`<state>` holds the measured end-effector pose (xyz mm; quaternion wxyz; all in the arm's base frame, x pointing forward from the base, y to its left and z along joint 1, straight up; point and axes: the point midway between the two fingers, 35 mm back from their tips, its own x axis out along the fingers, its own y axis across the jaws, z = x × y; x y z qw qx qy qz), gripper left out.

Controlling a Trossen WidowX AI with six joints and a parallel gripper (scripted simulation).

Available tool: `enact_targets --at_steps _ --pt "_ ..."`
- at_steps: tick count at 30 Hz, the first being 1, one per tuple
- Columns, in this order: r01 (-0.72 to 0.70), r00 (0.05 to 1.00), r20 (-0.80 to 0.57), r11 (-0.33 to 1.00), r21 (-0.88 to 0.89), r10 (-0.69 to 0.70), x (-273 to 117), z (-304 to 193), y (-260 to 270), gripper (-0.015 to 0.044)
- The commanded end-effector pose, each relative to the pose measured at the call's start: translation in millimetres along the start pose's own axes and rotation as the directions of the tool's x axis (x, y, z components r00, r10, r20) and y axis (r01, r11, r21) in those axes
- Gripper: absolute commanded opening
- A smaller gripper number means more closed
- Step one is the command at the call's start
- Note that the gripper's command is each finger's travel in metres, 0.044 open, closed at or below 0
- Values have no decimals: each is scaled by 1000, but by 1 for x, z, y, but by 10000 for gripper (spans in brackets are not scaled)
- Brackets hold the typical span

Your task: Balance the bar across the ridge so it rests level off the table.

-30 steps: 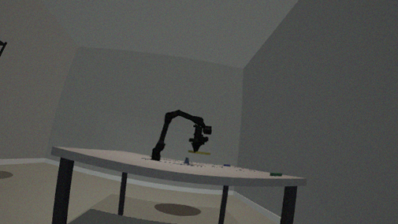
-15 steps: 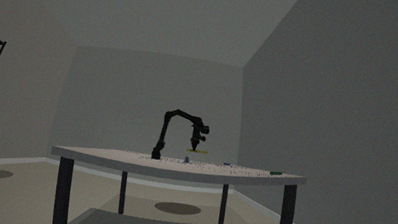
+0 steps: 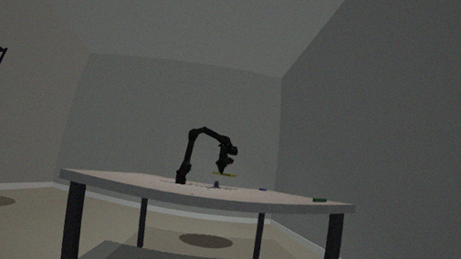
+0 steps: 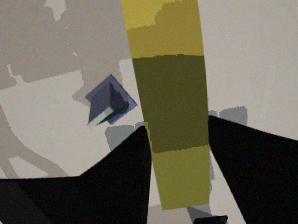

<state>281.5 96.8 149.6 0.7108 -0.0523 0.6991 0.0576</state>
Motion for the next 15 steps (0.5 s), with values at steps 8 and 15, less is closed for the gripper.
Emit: enact_targets --at_steps 8,15 --pt "0 1000 5 961 -276 1 -2 -20 37 0" --pt "0 1000 4 888 -460 2 -3 -36 55 0"
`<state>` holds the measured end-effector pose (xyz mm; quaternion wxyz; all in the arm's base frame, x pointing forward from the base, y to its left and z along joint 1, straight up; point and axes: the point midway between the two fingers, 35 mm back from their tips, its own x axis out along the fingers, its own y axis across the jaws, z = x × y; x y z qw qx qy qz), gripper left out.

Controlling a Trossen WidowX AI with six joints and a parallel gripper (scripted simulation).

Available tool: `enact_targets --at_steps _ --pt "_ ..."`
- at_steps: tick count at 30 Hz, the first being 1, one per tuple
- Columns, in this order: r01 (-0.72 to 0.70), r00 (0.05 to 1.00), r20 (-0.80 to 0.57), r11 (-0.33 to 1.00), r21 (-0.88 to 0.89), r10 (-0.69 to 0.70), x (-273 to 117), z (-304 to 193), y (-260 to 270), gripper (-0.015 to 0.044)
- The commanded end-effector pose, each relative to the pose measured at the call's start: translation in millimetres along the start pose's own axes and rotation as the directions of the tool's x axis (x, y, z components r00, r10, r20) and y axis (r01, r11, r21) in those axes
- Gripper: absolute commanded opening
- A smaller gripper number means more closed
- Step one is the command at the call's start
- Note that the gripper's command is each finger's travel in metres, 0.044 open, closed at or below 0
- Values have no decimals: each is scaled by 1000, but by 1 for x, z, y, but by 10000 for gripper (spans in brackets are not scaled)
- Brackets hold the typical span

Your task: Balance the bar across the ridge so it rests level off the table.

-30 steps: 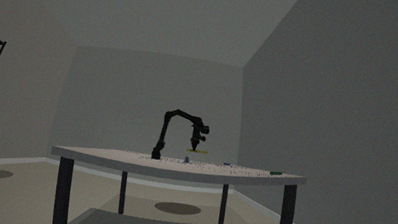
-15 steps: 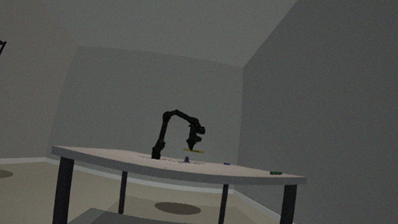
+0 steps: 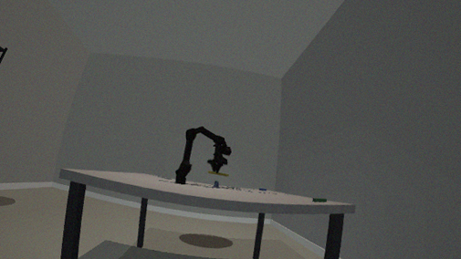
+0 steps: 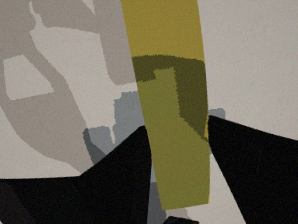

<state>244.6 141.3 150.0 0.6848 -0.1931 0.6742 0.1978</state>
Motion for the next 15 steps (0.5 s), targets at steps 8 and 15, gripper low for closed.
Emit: enact_targets --at_steps 8,15 --pt "3 1000 6 997 -77 -2 7 -4 8 0" --pt "3 1000 6 997 -81 -3 18 -4 7 0"
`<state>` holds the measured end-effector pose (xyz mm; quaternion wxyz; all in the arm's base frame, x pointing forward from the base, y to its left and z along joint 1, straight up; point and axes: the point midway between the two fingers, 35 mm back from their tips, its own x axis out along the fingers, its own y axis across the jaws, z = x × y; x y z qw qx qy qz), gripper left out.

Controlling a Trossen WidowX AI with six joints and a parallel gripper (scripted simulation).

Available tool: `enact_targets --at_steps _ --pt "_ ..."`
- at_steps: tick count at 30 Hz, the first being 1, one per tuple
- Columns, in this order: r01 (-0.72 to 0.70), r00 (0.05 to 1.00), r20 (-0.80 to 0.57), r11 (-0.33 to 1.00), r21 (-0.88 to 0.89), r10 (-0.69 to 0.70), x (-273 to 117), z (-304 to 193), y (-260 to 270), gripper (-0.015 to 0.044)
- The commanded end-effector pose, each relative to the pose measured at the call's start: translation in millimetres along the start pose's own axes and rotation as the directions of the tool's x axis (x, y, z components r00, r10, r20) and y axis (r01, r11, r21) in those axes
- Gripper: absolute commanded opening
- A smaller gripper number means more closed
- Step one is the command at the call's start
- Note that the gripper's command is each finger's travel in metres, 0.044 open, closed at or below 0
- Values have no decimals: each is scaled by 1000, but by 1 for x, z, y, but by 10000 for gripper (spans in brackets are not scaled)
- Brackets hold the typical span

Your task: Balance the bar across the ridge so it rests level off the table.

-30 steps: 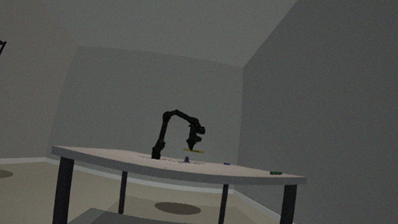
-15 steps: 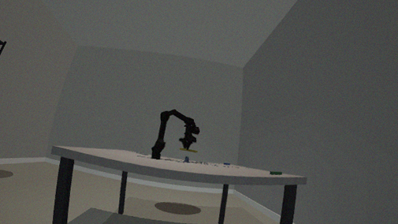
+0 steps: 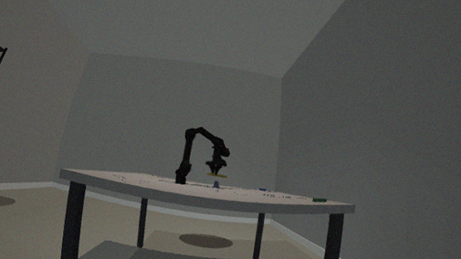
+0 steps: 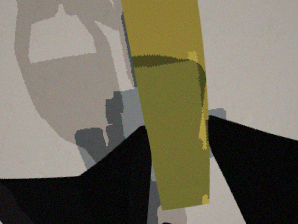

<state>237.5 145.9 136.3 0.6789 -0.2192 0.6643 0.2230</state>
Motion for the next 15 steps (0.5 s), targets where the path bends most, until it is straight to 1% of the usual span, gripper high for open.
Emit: enact_targets --at_steps 1,15 --pt "1 1000 1 1000 -6 -1 6 0 -1 0" --pt "1 1000 1 1000 -15 -1 28 -1 -4 0"
